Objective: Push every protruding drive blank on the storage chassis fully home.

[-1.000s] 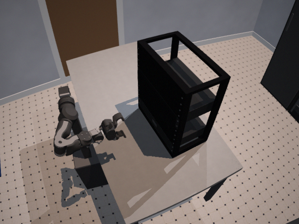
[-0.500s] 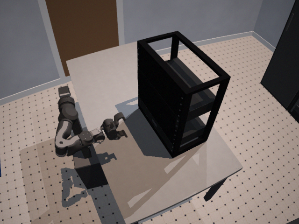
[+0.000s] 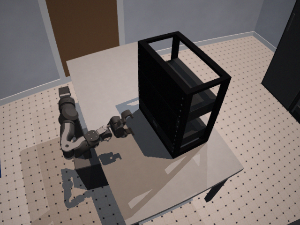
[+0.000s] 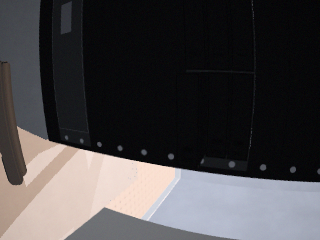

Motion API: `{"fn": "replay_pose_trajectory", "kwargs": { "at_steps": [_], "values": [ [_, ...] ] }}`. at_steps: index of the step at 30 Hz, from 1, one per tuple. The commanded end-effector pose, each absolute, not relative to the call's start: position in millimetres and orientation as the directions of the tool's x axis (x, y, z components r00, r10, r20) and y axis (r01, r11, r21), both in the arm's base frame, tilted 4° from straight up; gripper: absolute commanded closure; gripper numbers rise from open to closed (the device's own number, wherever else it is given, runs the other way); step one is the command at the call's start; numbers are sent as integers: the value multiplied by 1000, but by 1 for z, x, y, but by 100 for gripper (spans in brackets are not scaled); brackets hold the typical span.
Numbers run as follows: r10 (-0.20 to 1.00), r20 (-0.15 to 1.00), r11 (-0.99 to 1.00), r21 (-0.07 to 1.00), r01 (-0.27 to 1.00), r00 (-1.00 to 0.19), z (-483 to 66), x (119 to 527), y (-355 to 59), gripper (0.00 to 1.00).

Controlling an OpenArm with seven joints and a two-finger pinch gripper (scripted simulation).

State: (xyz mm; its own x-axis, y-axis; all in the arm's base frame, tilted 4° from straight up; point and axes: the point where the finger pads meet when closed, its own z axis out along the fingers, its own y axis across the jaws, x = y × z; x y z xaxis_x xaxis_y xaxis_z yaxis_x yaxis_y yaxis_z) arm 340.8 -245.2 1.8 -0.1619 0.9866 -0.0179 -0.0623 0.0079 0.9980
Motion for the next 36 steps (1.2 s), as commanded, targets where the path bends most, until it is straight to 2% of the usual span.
{"fn": "replay_pose_trajectory", "kwargs": {
  "at_steps": [1,23,36],
  "values": [
    [987,-26,17,998,-55,-161,5,344,-246,0],
    [986,-25,17,998,-55,-163,33,396,-251,0],
    [986,-26,17,998,-55,-164,39,407,-252,0]
  ]
}}
